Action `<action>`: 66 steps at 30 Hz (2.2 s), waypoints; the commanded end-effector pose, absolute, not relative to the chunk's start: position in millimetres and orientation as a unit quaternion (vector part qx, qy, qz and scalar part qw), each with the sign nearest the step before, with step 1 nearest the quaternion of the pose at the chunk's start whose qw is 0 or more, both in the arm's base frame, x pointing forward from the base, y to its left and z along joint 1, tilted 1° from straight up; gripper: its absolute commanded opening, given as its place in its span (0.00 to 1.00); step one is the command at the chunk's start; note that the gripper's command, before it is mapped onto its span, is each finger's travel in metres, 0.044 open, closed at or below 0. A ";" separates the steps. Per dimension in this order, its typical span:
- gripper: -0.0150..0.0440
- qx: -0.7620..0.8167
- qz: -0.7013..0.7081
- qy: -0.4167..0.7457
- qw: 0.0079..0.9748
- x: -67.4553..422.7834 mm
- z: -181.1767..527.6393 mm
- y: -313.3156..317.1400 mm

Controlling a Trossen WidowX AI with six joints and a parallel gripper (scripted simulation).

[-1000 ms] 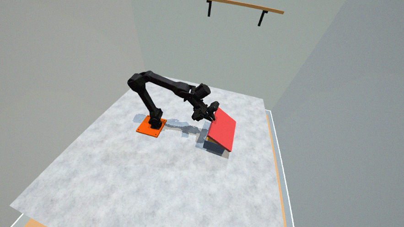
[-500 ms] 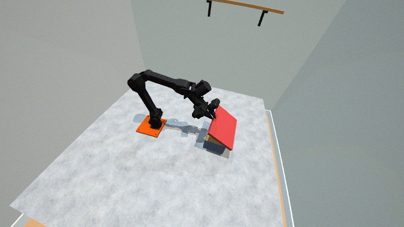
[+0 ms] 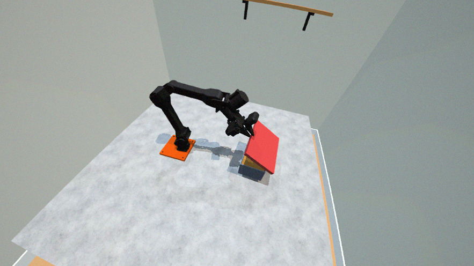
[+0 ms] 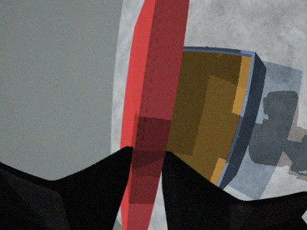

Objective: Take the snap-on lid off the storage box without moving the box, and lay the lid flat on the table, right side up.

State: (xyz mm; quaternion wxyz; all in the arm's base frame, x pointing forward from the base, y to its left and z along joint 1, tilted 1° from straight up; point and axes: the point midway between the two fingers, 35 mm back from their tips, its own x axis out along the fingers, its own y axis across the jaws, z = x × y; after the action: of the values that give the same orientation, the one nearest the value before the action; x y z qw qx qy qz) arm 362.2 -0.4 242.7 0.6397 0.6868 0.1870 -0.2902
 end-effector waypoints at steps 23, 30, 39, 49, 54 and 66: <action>0.25 0.688 -0.284 0.185 0.642 357.4 255.8 -21.1; 0.25 0.687 -0.284 0.185 0.643 354.3 255.6 -34.7; 0.25 0.686 -0.285 0.185 0.643 350.3 255.3 -52.1; 0.25 0.686 -0.285 0.184 0.644 345.8 255.1 -71.6; 0.25 0.685 -0.285 0.184 0.644 343.5 255.0 -81.3; 0.25 0.684 -0.286 0.184 0.645 338.1 254.8 -104.6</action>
State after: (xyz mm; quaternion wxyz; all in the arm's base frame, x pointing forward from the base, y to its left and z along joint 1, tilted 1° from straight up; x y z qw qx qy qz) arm 338.6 -99.0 252.2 0.6429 0.6842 0.1847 -0.2906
